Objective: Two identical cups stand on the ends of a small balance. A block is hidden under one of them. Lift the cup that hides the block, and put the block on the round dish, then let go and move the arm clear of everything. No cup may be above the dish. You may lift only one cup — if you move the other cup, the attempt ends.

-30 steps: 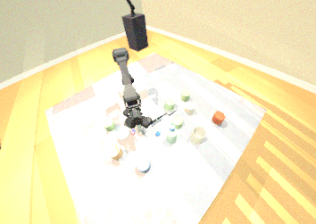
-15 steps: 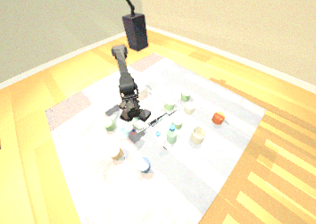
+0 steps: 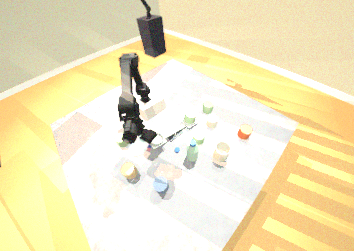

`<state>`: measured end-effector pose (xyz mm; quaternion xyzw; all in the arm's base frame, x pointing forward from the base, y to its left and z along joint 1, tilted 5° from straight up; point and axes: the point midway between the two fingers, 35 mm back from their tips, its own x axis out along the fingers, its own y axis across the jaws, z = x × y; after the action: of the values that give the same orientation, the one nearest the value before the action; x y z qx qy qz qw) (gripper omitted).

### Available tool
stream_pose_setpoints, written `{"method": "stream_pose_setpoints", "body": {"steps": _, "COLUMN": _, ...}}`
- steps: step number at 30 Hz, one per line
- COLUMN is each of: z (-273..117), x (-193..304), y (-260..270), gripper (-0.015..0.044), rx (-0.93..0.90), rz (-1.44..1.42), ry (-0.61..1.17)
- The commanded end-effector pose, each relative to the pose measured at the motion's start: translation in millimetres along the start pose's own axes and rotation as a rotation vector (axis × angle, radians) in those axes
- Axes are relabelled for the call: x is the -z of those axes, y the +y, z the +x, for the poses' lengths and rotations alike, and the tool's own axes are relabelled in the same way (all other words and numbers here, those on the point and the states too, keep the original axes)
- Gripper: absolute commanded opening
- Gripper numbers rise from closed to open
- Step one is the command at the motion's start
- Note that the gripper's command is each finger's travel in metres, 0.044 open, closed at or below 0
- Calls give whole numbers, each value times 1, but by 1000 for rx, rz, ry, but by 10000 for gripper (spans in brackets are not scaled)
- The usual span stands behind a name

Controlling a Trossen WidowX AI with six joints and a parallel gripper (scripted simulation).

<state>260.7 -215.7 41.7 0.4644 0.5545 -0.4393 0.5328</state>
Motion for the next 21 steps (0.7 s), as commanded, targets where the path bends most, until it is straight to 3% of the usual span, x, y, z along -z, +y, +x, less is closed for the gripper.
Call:
{"method": "stream_pose_setpoints", "body": {"steps": 1, "z": 23, "x": -15, "y": -24, "gripper": 0, "rx": 14, "rz": -1, "ry": 5}}
{"method": "stream_pose_setpoints", "body": {"steps": 7, "z": 54, "x": -35, "y": -63, "gripper": 0, "rx": 18, "rz": 0, "ry": 5}}
{"method": "stream_pose_setpoints", "body": {"steps": 21, "z": 96, "x": -35, "y": -65, "gripper": 0, "rx": 18, "rz": 0, "ry": 5}}
